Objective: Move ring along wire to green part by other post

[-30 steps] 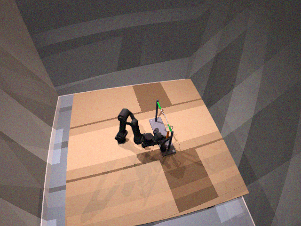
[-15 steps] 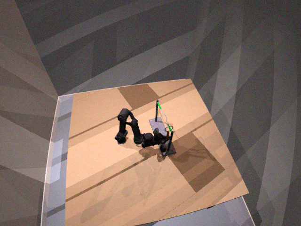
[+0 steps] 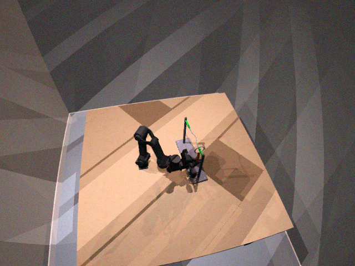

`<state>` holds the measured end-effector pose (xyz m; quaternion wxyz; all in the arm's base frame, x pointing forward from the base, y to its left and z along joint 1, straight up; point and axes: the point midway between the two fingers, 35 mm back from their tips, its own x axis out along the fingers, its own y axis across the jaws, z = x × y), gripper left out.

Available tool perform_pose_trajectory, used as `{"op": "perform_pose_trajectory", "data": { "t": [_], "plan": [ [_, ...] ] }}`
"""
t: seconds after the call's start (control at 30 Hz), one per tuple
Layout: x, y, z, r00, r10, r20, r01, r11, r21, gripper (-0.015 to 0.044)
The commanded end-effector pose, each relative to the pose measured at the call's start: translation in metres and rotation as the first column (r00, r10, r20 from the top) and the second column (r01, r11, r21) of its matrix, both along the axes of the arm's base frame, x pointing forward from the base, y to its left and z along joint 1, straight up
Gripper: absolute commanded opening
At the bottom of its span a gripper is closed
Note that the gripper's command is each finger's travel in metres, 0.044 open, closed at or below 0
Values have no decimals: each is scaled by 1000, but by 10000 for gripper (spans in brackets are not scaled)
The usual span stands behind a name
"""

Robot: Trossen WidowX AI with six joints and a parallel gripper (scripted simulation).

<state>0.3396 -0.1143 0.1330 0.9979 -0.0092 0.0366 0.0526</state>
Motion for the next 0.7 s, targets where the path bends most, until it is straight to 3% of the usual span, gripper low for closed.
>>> {"op": "perform_pose_trajectory", "data": {
  "t": [0.0,0.67],
  "plan": [
    [0,0,3,1000,2,3,-2,1000,1,-150],
    [0,3,3,1000,3,3,-3,1000,1,-150]
  ]
}}
